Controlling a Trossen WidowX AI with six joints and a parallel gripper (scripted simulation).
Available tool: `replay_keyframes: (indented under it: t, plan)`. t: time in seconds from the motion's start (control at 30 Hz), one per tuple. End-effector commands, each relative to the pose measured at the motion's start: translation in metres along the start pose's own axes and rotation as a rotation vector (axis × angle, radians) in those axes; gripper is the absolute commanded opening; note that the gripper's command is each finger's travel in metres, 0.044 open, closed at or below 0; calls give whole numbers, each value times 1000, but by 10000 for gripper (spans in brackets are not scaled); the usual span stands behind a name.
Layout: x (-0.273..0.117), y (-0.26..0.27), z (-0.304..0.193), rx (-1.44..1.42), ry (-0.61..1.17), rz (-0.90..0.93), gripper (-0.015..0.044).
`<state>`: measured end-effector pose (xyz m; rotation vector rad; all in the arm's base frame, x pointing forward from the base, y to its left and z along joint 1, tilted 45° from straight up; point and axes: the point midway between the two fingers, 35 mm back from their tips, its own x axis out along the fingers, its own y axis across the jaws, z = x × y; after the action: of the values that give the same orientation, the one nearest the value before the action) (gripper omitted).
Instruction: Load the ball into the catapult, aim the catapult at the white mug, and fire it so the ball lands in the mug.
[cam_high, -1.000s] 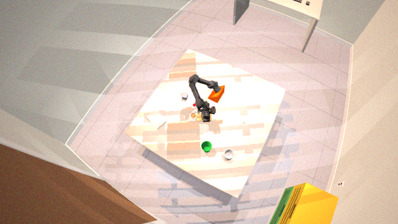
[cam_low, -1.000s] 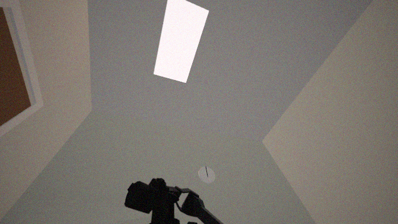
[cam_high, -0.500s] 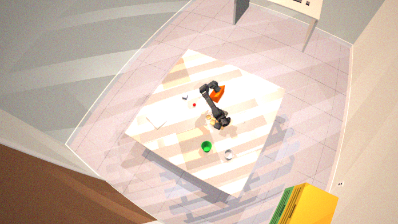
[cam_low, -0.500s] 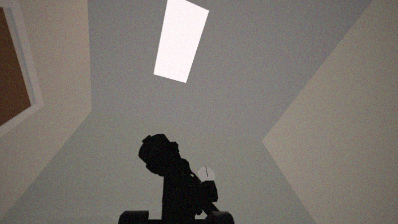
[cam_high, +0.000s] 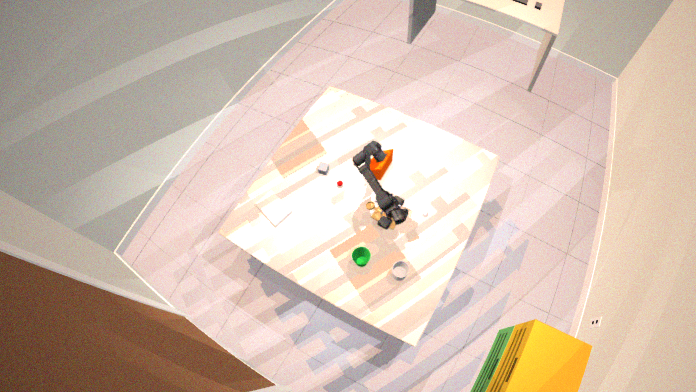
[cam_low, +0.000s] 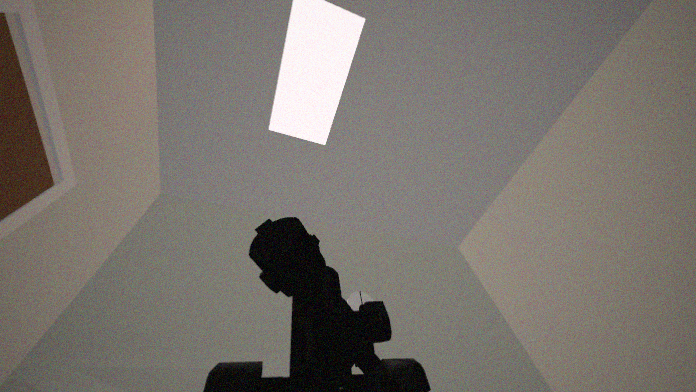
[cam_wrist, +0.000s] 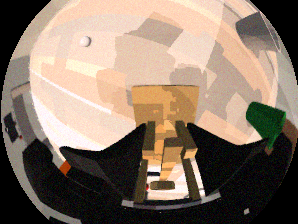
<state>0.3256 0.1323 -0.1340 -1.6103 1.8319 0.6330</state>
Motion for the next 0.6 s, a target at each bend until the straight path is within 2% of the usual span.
replay_keyframes:
  t: [0.0,0.57]
  plan:
    - [-1,-4,2,12,-11,-12,0]
    - [27,-5,3,12,-10,-13,0]
